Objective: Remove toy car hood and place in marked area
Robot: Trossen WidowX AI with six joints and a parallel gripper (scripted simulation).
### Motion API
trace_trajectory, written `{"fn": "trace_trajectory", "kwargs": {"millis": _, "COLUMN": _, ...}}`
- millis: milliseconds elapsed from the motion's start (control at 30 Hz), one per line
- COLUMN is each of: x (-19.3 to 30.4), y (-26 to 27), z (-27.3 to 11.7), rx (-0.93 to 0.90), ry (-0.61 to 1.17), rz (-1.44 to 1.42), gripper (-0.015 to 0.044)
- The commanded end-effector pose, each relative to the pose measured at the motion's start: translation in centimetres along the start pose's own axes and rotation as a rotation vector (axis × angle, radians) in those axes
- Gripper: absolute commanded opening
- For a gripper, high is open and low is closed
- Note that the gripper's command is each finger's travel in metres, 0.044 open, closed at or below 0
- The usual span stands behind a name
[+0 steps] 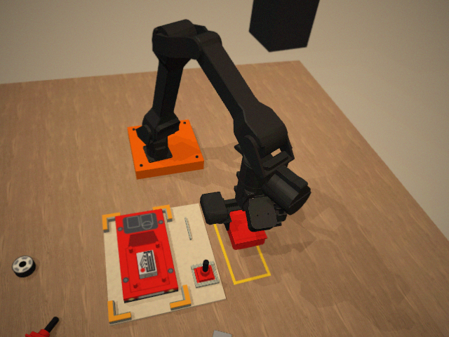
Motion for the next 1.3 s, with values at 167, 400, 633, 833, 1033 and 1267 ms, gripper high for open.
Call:
{"fn": "trace_trajectory", "kwargs": {"millis": 167, "x": 0.0, "y": 0.0, "z": 0.7, "rx": -0.004, "ry": 0.002, "rz": 0.003, "gripper": 0.0000}}
{"fn": "trace_trajectory", "kwargs": {"millis": 400, "x": 0.0, "y": 0.0, "z": 1.1, "rx": -0.004, "ry": 0.002, "rz": 0.003, "gripper": 0.0000}}
{"fn": "trace_trajectory", "kwargs": {"millis": 633, "x": 0.0, "y": 0.0, "z": 1.6, "rx": -0.004, "ry": 0.002, "rz": 0.003, "gripper": 0.0000}}
{"fn": "trace_trajectory", "kwargs": {"millis": 833, "x": 0.0, "y": 0.0, "z": 2.0, "rx": -0.004, "ry": 0.002, "rz": 0.003, "gripper": 0.0000}}
{"fn": "trace_trajectory", "kwargs": {"millis": 1033, "x": 0.1, "y": 0.0, "z": 2.3, "rx": -0.004, "ry": 0.002, "rz": 0.003, "gripper": 0.0000}}
{"fn": "trace_trajectory", "kwargs": {"millis": 1267, "x": 0.1, "y": 0.0, "z": 2.8, "rx": -0.004, "ry": 0.002, "rz": 0.003, "gripper": 0.0000}}
Point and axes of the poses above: the point midway between the two fingers, 35 mm back from their tips, its own z axis out along the fingers, its own y axis across the jaws, x = y × z, the point moved 7 cm from there along -z, back along the fingers, and after that the axes turned 1 degree about -z, right-handed, at the moved point
